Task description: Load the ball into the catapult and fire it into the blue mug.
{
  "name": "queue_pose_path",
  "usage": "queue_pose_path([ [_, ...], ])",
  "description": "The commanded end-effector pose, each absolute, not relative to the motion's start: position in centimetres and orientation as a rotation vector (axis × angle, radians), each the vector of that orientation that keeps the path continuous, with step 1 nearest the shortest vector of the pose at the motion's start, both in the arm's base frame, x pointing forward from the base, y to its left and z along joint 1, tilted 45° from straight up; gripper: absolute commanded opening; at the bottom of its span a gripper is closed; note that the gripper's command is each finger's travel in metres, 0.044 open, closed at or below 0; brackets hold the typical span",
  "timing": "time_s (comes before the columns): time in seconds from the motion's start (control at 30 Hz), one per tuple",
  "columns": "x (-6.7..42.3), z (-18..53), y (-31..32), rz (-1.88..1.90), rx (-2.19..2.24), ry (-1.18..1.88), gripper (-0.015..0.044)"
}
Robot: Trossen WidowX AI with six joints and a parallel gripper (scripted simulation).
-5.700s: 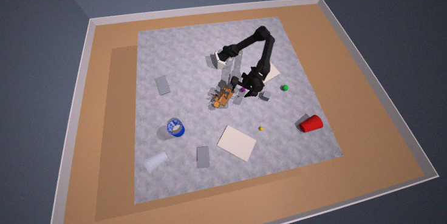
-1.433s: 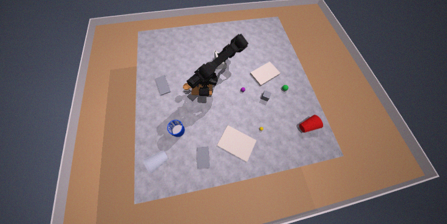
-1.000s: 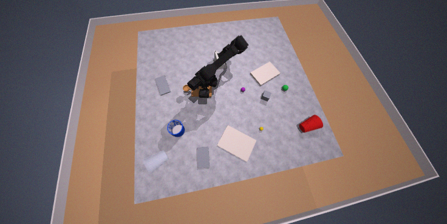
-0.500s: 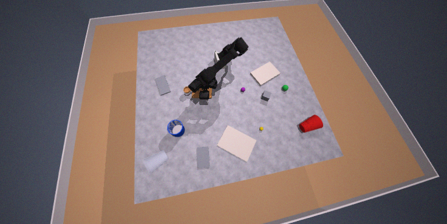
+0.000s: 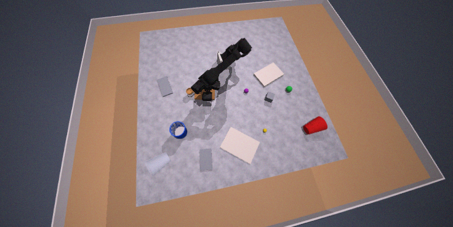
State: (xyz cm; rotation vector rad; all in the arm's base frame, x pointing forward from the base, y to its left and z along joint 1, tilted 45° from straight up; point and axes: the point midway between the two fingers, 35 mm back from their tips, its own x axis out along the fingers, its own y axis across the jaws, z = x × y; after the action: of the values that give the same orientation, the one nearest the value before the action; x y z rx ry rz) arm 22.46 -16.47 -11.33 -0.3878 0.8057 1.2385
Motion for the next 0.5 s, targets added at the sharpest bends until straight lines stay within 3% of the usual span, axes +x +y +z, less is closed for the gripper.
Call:
queue_pose_path([
  [0.0,22.5,-11.3,-16.6,1.237,-0.390,0.805,0.0236],
  [0.27,22.4,-9.7,-18.4,1.236,-0.390,0.808,0.0440],
  [0.47,21.2,-4.0,-23.4,1.237,-0.386,0.811,0.0440],
])
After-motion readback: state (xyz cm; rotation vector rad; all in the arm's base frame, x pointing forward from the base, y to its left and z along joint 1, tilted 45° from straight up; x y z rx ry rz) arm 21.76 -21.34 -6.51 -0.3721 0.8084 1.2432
